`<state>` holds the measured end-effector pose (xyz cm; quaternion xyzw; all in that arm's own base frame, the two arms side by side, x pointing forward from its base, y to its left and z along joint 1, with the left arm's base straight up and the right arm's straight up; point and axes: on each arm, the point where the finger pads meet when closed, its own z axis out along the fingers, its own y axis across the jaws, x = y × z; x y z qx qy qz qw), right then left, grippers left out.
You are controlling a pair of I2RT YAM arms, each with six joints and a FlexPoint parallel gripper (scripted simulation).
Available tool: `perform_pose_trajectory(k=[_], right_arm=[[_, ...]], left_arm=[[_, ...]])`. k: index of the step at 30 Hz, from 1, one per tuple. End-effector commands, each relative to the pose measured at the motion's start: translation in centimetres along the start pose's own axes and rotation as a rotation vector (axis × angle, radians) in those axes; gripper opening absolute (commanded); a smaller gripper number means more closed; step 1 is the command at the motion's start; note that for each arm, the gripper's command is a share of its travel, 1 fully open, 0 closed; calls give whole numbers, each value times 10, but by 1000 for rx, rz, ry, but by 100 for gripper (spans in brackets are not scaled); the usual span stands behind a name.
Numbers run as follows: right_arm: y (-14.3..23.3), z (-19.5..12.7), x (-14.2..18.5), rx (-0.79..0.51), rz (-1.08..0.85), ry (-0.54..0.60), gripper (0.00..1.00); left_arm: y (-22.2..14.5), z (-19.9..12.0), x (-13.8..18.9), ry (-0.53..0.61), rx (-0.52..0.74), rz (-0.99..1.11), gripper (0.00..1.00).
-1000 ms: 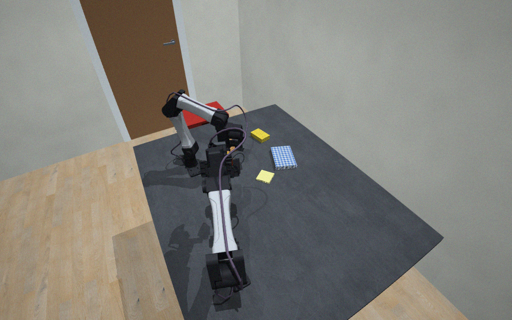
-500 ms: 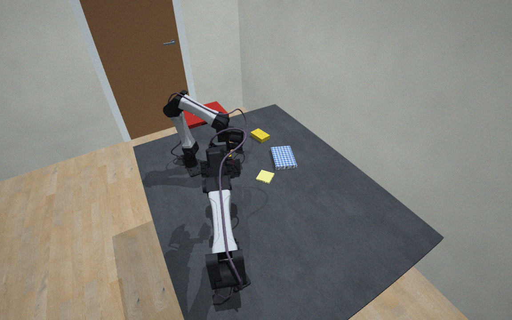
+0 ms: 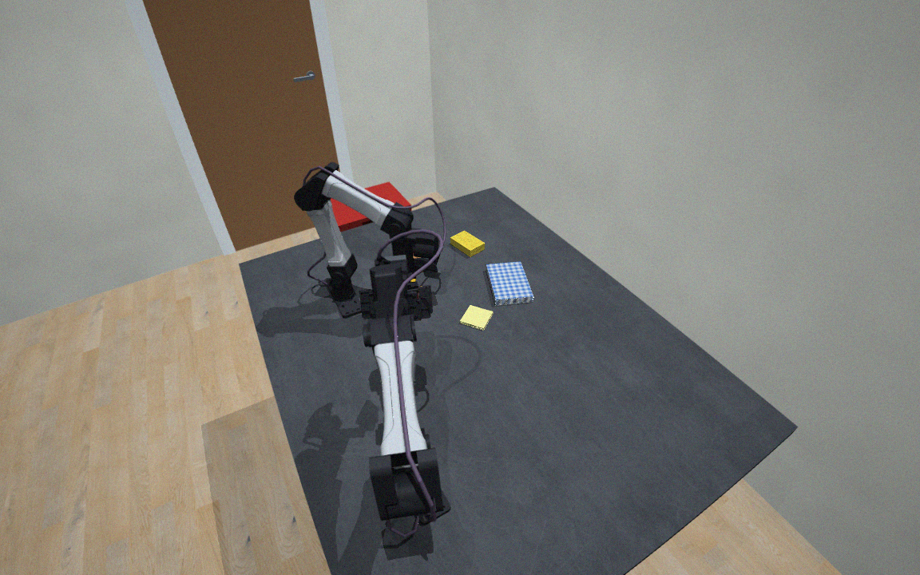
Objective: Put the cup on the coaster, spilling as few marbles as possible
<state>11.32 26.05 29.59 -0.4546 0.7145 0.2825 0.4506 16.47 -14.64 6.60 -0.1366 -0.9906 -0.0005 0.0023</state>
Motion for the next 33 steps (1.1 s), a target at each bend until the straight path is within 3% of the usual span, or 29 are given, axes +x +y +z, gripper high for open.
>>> perform_pose_trajectory(k=[1,9,11,13,21,26,30,33], right_arm=[[0,-3,-2,3,1,0,100],[0,-3,-2,3,1,0,100],[0,-3,-2,3,1,0,100],[0,-3,-2,3,1,0,100],[0,-3,-2,3,1,0,100],[0,-3,-2,3,1,0,100],[2,-2,-23,-5,3,-60,100],[4,16,-50,-18,-4,-109,100]], left_arm=[[-1,3,-1,-14,1,-9,75],[0,3,-1,-14,1,-9,67],[1,-6,0,-14,1,-5,45],[0,-19,-3,-26,7,-5,64],[0,-78,-1,-15,2,-5,64],[0,-86,-2,-6,-1,1,64],[3,-82,-7,-9,20,64,64],[21,-79,-17,-16,34,114,64]])
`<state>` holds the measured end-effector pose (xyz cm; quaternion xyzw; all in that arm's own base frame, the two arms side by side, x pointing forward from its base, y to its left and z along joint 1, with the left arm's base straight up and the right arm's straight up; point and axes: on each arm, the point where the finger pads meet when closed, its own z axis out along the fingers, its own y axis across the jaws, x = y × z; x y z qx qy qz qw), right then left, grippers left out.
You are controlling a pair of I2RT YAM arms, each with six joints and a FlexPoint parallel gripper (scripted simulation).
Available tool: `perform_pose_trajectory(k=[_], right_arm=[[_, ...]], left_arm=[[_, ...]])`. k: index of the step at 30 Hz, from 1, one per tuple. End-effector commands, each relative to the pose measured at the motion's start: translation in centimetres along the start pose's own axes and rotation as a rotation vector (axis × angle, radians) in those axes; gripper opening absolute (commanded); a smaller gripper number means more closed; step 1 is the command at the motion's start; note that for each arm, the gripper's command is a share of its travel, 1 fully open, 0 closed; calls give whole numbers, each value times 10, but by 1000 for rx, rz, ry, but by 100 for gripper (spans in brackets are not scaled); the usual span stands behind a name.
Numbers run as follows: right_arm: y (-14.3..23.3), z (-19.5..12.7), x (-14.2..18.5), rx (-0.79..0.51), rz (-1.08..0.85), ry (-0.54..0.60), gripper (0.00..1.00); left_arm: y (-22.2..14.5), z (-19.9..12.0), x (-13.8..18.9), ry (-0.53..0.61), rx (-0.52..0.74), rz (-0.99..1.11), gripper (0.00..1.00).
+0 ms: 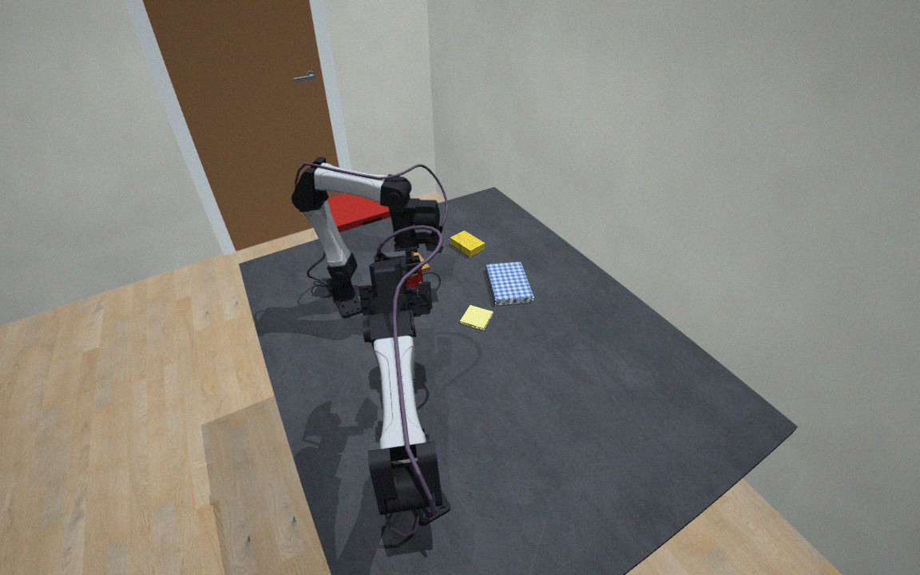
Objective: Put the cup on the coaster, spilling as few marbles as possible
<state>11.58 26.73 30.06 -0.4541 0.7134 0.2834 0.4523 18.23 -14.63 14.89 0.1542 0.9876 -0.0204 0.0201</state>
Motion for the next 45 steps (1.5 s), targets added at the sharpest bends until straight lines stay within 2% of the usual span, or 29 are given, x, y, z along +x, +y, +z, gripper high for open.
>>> perform_pose_trajectory(k=[1,5,7,12,18,21,31,42,45], right_arm=[[4,21,-51,-20,-4,-114,100],[4,61,-78,-23,-5,-130,100],[4,61,-78,-23,-5,-130,100],[2,108,-96,-24,-6,-136,100],[0,148,-103,-24,-7,-134,100],[-2,160,-103,-23,-7,-129,100],[-2,175,-93,-21,-4,-90,100],[-3,169,-99,-21,-4,-107,100],[-2,171,-91,-17,0,-90,100]], left_arm=[[24,5,-3,32,6,84,64],[58,5,-19,-6,20,100,64],[58,5,-19,-6,20,100,64],[103,5,-26,-41,22,107,64],[150,5,-24,-73,12,93,64],[167,6,-14,-53,15,63,64],[200,10,3,-28,16,-19,64],[203,11,3,-55,0,-30,64],[203,27,4,-43,7,-30,64]])
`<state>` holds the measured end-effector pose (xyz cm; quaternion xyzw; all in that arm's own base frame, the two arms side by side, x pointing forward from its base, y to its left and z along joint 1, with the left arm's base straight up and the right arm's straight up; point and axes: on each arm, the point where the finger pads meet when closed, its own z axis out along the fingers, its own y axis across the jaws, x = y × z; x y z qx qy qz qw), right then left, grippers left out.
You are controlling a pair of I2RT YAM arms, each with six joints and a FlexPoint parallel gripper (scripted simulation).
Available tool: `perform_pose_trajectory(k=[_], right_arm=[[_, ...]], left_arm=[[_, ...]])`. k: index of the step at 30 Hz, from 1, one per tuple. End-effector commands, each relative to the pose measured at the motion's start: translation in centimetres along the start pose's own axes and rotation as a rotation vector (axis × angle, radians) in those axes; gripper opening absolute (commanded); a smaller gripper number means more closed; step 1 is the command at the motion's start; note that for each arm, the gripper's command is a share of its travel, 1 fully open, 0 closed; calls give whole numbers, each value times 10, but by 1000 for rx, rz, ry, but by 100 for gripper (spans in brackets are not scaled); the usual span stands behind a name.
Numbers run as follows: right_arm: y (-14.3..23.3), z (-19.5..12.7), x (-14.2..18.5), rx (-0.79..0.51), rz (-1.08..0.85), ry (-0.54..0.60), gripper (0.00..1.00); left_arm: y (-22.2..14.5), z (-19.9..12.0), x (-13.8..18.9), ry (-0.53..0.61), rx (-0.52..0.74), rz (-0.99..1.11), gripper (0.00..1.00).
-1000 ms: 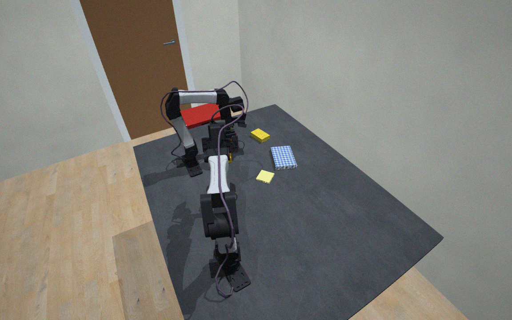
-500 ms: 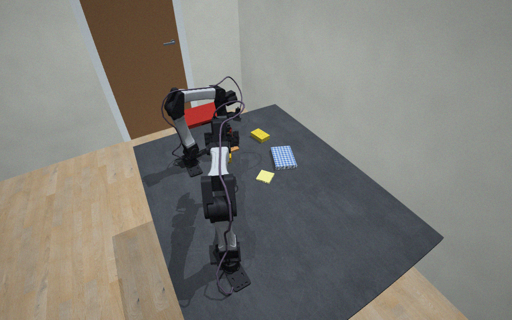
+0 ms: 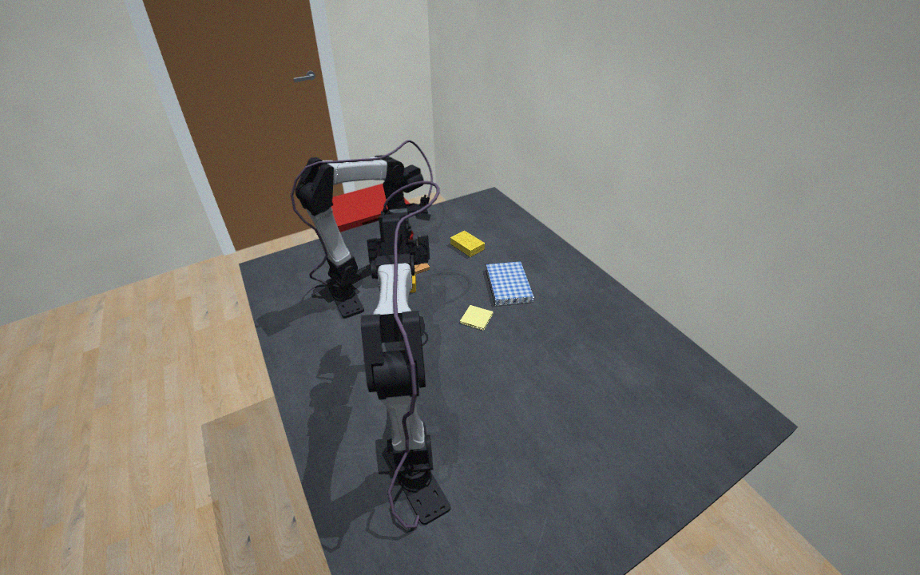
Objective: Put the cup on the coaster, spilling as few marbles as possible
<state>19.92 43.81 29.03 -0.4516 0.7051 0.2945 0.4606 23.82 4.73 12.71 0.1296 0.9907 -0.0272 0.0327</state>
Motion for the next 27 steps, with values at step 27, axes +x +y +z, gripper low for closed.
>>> perform_pose_trajectory(k=[27], right_arm=[[1,-4,-19,-6,-2,-59,100]], left_arm=[[5,43,-6,-27,-8,22,64]])
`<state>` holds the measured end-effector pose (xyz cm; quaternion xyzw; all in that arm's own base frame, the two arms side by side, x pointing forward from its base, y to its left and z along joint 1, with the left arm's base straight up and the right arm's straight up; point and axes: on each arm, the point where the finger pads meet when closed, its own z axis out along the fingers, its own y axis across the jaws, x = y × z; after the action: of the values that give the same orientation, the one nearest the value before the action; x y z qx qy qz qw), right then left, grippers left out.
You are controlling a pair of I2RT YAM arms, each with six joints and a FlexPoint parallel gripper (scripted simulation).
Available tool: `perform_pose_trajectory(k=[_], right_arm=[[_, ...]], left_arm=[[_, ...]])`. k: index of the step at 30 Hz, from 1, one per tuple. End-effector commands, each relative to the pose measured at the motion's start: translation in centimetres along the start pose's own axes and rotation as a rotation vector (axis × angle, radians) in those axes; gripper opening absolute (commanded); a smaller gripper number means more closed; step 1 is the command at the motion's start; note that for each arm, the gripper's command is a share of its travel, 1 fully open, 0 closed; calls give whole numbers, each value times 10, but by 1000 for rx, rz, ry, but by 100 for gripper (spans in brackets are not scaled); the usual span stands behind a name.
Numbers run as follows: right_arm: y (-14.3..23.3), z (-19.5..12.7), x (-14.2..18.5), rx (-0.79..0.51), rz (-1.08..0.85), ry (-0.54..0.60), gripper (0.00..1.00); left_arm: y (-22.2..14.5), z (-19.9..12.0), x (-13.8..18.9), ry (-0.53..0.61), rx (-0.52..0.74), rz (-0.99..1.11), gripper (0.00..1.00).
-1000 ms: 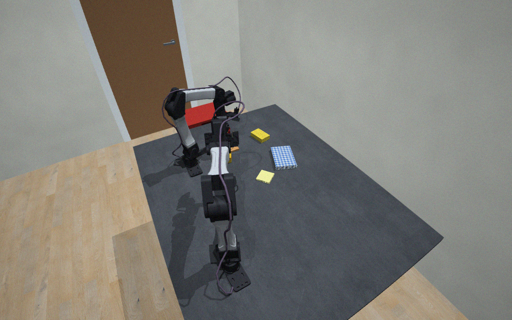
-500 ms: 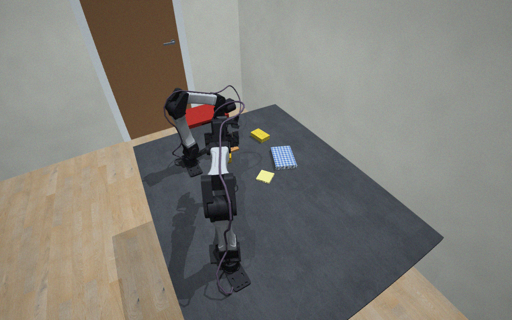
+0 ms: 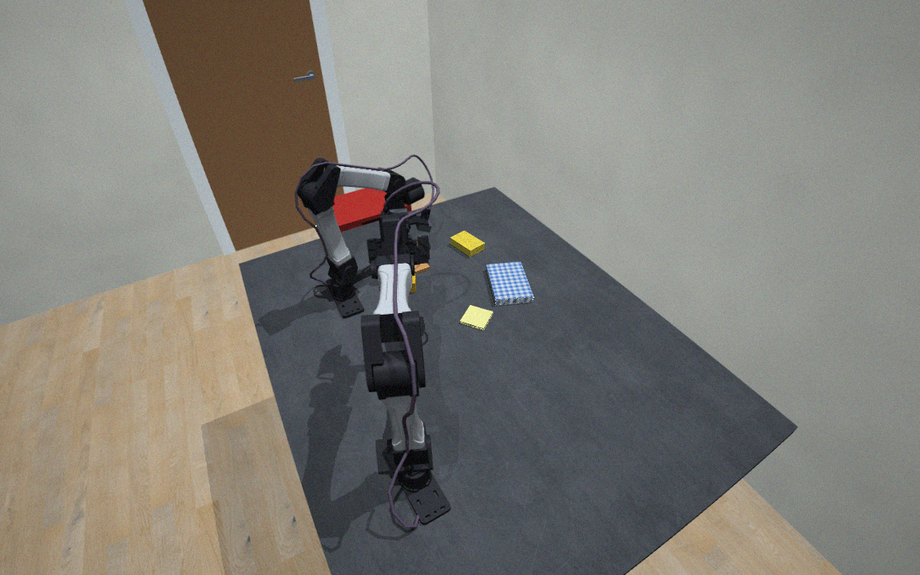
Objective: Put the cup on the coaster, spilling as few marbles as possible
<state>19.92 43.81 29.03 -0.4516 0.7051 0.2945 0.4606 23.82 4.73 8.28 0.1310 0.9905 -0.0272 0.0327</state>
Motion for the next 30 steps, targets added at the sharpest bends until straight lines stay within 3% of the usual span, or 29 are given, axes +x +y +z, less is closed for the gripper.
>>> perform_pose_trajectory(k=[1,4,7,8,17,22,30], right_arm=[[1,-4,-19,-6,-2,-59,100],[1,-4,-19,-6,-2,-59,100],[1,-4,-19,-6,-2,-59,100],[1,-4,-19,-6,-2,-59,100],[1,-4,-19,-6,-2,-59,100],[1,-4,-19,-6,-2,-59,100],[1,-4,-19,-6,-2,-59,100]], left_arm=[[3,-1,-9,-27,-8,19,64],[3,-1,-9,-27,-8,19,64],[3,-1,-8,-25,-7,19,98],[3,-3,-8,-34,-12,19,100],[1,-58,-8,-78,-25,16,100],[0,-49,-6,-71,-19,-40,100],[-7,-67,8,-251,-116,-306,100]])
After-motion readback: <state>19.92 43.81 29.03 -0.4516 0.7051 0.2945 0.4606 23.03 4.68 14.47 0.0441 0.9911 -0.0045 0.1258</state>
